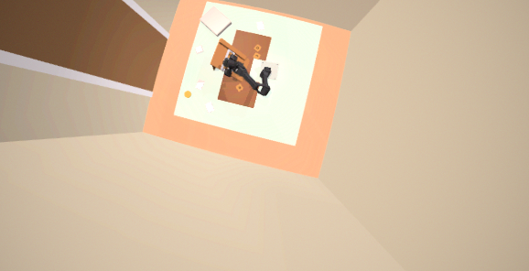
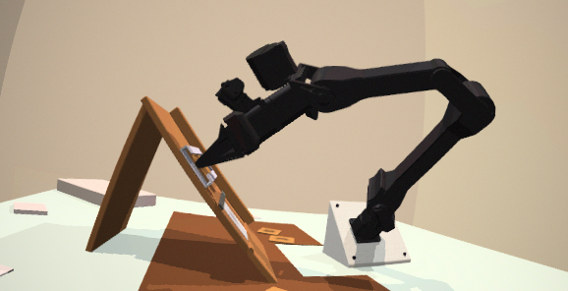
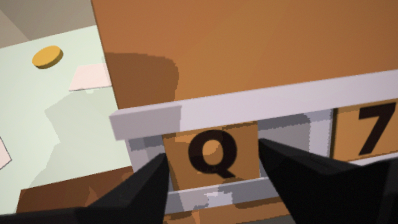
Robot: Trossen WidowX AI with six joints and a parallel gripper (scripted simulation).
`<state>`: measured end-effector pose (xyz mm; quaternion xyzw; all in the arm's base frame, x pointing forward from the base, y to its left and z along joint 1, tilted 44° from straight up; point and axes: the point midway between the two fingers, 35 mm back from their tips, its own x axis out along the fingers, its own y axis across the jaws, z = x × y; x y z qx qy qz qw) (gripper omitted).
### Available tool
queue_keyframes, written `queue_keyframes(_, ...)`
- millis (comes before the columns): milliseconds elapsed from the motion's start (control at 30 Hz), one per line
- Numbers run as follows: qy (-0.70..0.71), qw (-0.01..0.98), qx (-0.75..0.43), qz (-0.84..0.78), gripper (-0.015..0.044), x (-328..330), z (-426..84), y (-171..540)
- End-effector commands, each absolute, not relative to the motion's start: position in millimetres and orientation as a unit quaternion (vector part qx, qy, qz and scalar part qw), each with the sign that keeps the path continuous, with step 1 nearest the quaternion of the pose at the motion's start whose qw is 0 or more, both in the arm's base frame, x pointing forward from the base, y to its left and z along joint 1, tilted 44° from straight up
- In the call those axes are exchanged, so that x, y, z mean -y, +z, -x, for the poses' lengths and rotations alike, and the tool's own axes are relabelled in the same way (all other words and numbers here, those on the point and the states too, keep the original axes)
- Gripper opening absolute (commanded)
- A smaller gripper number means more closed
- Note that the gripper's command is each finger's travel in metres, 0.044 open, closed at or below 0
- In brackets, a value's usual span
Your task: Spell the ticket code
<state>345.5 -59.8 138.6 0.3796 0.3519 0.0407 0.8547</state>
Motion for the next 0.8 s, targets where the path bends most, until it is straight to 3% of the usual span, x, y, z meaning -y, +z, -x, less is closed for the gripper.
queue_keyframes(0, 0.042, 0.855, -0.351, -0.379, 0.0, 62.8, -345.0, 136.1)
queue_keyframes(767, 0.042, 0.855, -0.351, -0.378, 0.0, 76.3, -341.3, 122.8)
